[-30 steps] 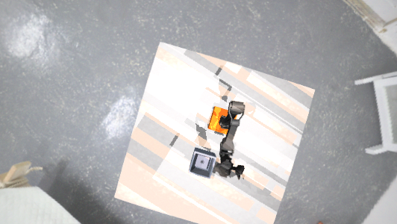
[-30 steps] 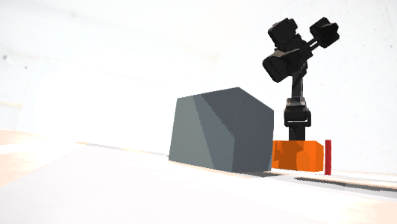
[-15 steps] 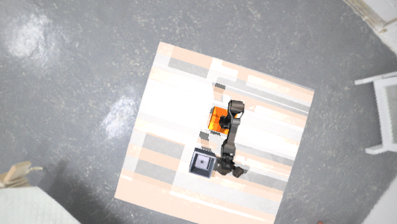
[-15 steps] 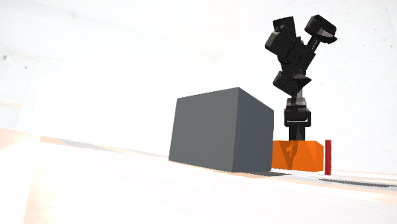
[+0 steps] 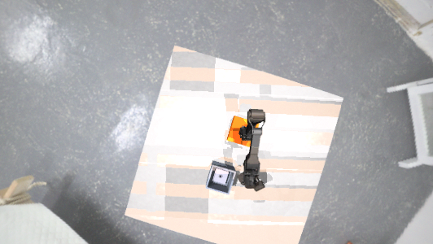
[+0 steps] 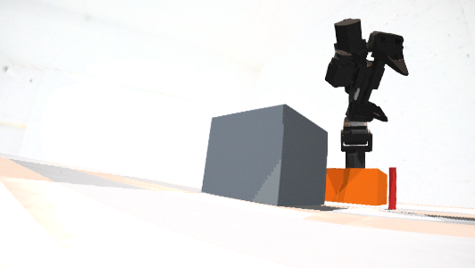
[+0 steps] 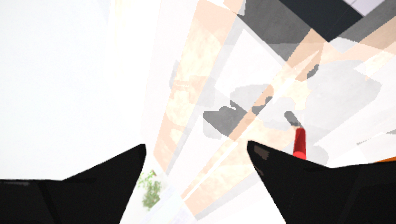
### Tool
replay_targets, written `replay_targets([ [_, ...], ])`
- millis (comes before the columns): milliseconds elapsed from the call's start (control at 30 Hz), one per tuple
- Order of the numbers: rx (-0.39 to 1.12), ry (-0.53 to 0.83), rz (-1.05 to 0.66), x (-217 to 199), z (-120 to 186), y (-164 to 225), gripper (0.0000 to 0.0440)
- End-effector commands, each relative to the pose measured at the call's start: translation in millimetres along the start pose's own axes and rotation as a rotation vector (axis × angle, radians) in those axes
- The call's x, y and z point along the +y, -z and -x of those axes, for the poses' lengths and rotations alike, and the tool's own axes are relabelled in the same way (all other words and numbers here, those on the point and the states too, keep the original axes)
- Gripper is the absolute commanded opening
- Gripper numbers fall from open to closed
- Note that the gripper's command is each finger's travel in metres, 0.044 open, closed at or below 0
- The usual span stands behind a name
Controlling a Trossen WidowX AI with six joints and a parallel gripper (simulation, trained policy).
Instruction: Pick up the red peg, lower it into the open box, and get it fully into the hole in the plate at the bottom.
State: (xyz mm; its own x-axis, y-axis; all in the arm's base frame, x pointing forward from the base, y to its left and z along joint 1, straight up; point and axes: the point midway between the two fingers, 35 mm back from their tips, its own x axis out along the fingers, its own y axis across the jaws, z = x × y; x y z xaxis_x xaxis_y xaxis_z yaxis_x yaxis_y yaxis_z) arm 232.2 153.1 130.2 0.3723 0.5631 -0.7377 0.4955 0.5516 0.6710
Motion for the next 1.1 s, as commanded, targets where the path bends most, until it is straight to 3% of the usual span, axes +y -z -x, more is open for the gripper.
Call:
replay_targets([
  [0,0.020,0.062,-0.088,-7.7,1.3,8.3,0.0426],
  [567,0.008,0.440,-0.501,-50.5,13.2,54.4,0.0427],
  [1067,-0.125,0.663,-0.580,-74.0,9.3,65.0,0.0434],
])
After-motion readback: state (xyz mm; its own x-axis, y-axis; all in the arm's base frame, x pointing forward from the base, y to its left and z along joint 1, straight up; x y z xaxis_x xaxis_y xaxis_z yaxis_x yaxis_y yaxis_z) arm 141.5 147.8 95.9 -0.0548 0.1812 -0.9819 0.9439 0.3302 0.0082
